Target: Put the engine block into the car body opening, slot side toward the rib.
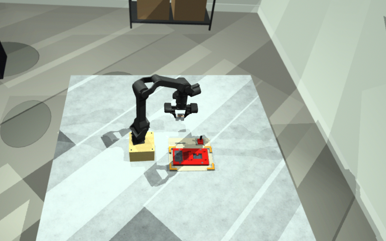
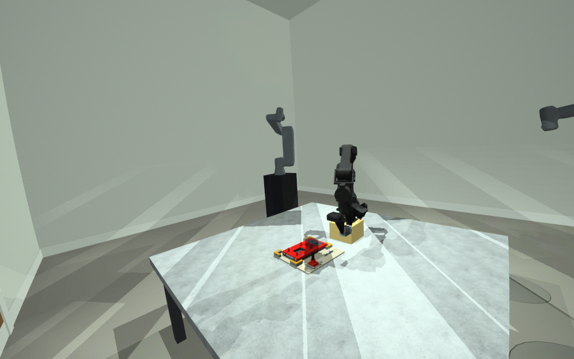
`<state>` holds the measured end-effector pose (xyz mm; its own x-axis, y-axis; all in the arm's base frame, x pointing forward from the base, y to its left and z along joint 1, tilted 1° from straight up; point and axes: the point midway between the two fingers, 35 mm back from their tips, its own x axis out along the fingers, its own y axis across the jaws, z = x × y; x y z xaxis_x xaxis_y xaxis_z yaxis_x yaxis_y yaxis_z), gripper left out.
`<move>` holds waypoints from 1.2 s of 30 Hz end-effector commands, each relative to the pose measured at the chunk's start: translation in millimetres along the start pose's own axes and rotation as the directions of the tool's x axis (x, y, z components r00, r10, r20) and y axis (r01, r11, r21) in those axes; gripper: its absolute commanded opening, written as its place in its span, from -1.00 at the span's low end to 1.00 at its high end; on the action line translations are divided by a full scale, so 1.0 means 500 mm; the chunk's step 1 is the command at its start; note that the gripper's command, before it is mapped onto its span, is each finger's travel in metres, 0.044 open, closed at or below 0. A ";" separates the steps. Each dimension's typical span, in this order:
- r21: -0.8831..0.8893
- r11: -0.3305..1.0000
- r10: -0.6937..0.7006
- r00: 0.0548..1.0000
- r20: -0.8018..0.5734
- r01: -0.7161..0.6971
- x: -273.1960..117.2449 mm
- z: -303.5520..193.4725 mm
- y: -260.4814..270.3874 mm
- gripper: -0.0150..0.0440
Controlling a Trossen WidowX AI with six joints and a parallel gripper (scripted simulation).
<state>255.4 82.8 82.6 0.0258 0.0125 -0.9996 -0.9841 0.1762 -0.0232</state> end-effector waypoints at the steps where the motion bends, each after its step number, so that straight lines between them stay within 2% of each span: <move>1: -0.006 1.000 -0.006 1.000 -0.002 0.006 0.013 0.000 -0.001 -0.49; 8: -0.006 1.000 -0.006 1.000 0.002 0.006 0.028 0.000 0.001 -0.49; 15: -0.006 1.000 -0.003 0.998 0.068 0.003 0.024 -0.004 0.002 -0.49; 26: -0.009 1.000 0.017 0.926 0.378 -0.014 0.035 -0.027 0.002 -0.49; 36: -0.009 1.000 0.005 0.766 0.643 0.001 0.043 -0.046 0.002 -0.49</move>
<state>251.7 63.2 60.5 0.0978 0.5572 -0.8246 -0.9862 0.1656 -0.0051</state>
